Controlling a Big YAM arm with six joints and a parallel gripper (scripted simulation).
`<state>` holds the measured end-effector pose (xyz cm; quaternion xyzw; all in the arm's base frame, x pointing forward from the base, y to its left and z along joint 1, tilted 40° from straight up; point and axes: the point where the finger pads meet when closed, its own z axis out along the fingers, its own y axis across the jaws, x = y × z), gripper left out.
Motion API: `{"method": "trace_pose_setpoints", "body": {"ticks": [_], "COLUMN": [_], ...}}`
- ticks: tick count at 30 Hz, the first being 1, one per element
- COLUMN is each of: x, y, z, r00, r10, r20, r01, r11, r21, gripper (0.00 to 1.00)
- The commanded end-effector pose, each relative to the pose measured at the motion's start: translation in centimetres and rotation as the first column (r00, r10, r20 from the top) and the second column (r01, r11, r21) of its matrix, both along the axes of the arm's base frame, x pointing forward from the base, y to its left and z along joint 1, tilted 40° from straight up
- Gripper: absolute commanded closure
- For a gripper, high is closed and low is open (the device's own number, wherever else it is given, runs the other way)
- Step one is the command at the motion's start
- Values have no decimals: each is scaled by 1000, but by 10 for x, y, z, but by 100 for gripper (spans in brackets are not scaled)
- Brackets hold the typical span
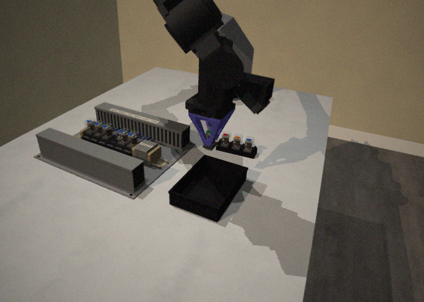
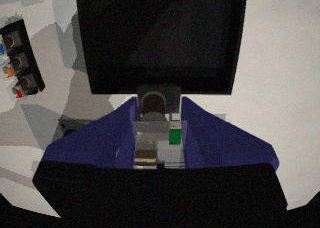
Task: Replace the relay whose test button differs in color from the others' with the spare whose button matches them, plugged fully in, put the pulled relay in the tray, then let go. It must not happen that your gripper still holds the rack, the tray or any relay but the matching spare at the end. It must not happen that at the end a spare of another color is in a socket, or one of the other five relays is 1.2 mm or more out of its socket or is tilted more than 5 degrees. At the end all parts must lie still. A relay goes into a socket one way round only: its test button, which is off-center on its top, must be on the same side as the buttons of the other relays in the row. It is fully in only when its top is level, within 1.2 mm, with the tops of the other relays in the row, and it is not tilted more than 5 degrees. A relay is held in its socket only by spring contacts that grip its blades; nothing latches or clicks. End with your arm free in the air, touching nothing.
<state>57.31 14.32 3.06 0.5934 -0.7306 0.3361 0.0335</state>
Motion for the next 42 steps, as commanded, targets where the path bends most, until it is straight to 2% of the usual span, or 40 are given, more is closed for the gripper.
{"method": "trace_pose_setpoints", "body": {"ticks": [1, 34, 42], "x": [16, 16, 16], "y": [24, 22, 31], "z": [26, 28, 20], "r00": [999, 998, 999], "r10": [22, 21, 23], "r20": [49, 52, 43], "r01": [-23, -22, -24], "r11": [999, 999, 1000], "r21": [22, 23, 20], "gripper": [100, 100, 100]}}
